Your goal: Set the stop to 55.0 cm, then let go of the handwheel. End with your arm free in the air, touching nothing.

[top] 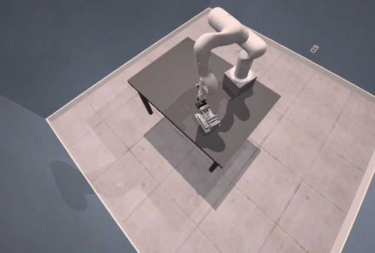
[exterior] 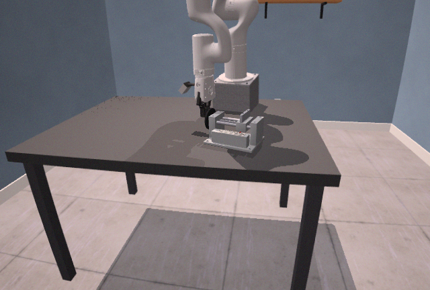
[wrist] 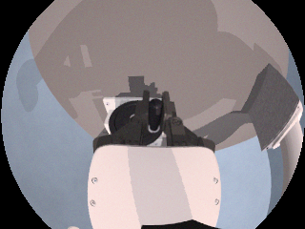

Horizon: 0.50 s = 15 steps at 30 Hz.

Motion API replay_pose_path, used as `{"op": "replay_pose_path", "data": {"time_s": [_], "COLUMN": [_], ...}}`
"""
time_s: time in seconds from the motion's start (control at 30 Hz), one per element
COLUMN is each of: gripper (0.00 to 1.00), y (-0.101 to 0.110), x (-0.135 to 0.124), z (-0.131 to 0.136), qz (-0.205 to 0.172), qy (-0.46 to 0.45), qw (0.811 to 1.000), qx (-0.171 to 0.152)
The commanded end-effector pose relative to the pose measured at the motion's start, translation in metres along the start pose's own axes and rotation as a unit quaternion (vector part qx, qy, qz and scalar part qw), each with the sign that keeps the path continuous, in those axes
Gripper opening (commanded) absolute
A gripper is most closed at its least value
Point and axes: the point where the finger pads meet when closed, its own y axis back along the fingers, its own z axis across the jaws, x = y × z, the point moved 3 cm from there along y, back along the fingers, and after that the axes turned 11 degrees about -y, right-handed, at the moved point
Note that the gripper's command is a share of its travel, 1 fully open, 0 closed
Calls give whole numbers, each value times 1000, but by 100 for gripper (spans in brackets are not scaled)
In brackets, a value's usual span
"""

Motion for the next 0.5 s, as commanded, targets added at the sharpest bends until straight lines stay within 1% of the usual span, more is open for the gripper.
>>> {"op": "replay_pose_path", "data": {"time_s": [0.0,0.47], "gripper": [6,6], "y": [-2,-9], "x": [0,1], "z": [1,3], "qz": [0,0], "qy": [0,0], "qw": [1000,1000], "qx": [0,0]}}
